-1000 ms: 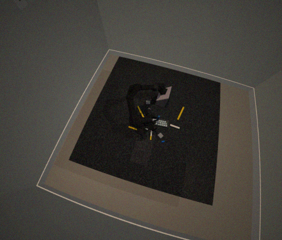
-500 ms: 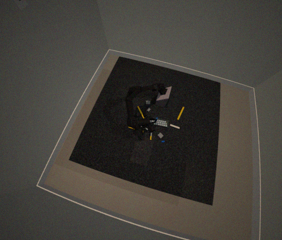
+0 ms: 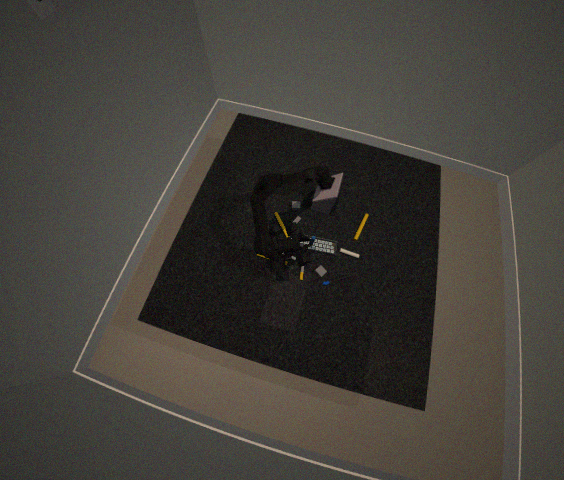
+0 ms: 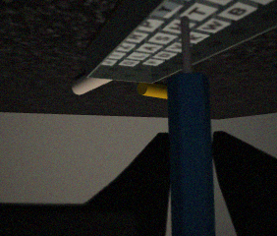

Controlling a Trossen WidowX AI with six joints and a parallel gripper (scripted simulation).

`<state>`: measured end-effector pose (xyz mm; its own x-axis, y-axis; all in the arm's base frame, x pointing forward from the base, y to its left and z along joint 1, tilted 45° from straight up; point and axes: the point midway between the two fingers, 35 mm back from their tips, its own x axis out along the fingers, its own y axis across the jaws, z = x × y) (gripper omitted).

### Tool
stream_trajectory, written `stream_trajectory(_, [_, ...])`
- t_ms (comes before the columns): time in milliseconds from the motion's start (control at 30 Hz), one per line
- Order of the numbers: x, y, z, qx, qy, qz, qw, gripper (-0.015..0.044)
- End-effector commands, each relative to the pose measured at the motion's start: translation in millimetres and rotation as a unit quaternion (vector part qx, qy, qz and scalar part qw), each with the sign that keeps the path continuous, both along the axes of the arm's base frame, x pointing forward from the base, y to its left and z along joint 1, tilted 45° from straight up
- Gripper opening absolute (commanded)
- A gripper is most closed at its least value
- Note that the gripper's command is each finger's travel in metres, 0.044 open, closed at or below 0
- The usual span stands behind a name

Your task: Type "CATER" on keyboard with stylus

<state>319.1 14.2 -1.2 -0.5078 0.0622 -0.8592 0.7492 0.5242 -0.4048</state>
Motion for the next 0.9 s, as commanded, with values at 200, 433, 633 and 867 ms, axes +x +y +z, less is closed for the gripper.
stream_trajectory(200, [-0.1, -0.7, -2.0, 0.000, 0.002, 0.002, 1.000, 0.0081])
stream_trajectory(433, [-0.1, -0.7, -2.0, 0.000, 0.002, 0.002, 1.000, 0.0081])
stream_trajectory(633, [-0.4, -2.0, -1.7, 0.000, 0.002, 0.002, 1.000, 0.0081])
stream_trajectory(867, [0.2, -5.3, -4.9, 0.000, 0.002, 0.002, 1.000, 0.0081])
